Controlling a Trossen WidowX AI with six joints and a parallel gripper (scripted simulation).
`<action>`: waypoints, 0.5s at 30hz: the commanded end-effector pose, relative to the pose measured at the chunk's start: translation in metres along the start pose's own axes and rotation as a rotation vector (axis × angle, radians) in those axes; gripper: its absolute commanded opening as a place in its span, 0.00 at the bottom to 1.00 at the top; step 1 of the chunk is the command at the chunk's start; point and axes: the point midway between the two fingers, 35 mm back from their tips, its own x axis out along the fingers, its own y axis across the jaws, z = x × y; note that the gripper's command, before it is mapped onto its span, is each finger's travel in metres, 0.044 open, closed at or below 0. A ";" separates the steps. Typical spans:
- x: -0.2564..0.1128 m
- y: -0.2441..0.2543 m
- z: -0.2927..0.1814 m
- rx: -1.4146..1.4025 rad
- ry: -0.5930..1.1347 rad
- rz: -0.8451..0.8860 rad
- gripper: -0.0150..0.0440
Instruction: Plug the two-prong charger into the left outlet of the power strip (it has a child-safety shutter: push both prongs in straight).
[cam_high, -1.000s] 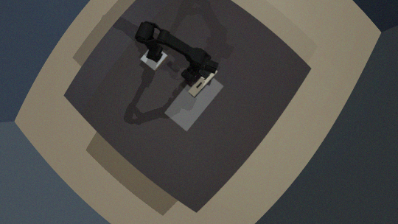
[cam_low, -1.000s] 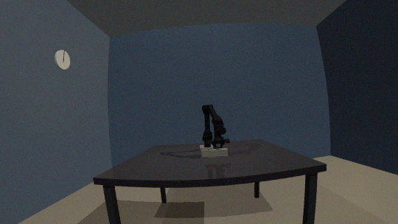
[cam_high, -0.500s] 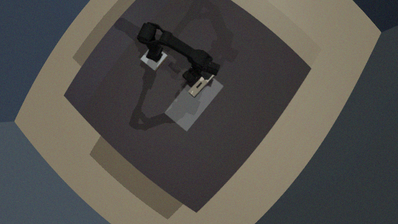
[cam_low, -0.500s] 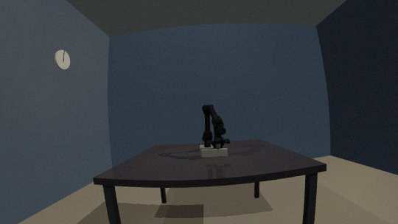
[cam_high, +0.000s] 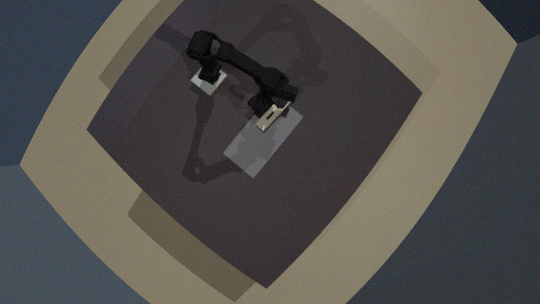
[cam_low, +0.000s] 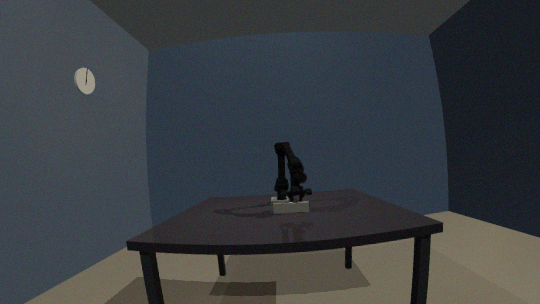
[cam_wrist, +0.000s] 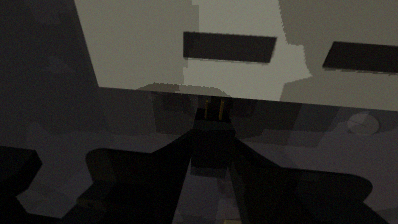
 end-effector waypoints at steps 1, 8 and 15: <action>0.000 0.001 0.001 -0.002 0.001 0.005 0.25; 0.000 0.001 0.003 -0.002 0.000 0.005 0.25; -0.001 0.001 0.005 -0.002 0.000 0.005 0.25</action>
